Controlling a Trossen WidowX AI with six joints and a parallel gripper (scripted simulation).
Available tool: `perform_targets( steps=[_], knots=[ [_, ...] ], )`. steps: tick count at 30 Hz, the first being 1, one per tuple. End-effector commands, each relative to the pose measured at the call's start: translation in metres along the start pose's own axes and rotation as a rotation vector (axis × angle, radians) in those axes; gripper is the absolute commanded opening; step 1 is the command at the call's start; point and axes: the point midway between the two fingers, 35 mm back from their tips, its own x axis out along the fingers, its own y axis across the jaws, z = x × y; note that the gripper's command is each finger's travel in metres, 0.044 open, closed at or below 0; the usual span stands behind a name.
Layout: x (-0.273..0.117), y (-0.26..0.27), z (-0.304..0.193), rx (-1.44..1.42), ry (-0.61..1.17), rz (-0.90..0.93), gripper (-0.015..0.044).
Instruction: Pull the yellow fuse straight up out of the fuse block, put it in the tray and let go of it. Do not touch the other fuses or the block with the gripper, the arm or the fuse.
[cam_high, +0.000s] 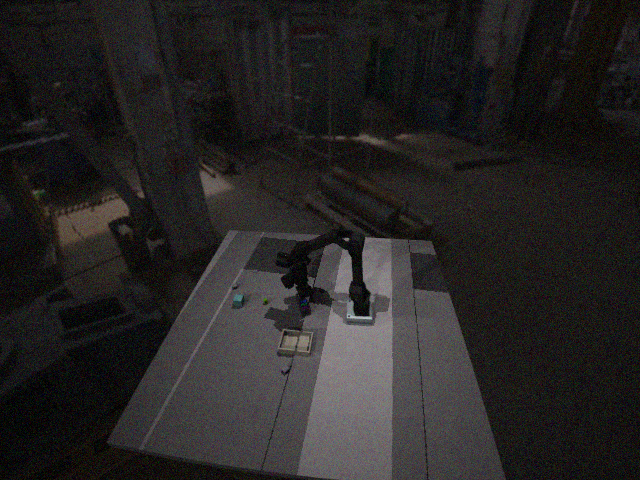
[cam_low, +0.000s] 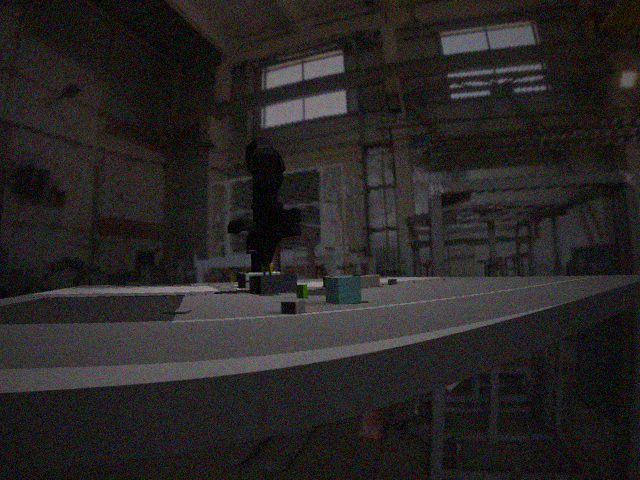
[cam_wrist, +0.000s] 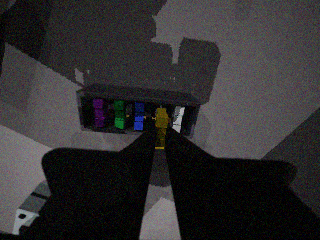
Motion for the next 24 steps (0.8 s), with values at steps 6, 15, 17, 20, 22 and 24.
perform_targets(
  steps=[6,15,17,20,22,24],
  knots=[
    [-0.006,0.000,0.000,-0.001,-0.003,0.000,0.0000],
    [-0.013,0.000,0.000,-0.001,-0.003,0.000,0.0000],
    [-0.016,0.000,0.000,-0.001,-0.003,0.000,0.0000],
    [-0.021,0.000,0.000,-0.001,-0.003,0.000,0.0000],
    [-0.025,0.000,0.000,-0.001,-0.003,0.000,0.0000],
    [-0.028,0.000,0.000,-0.001,-0.003,0.000,0.0000]
  ],
)
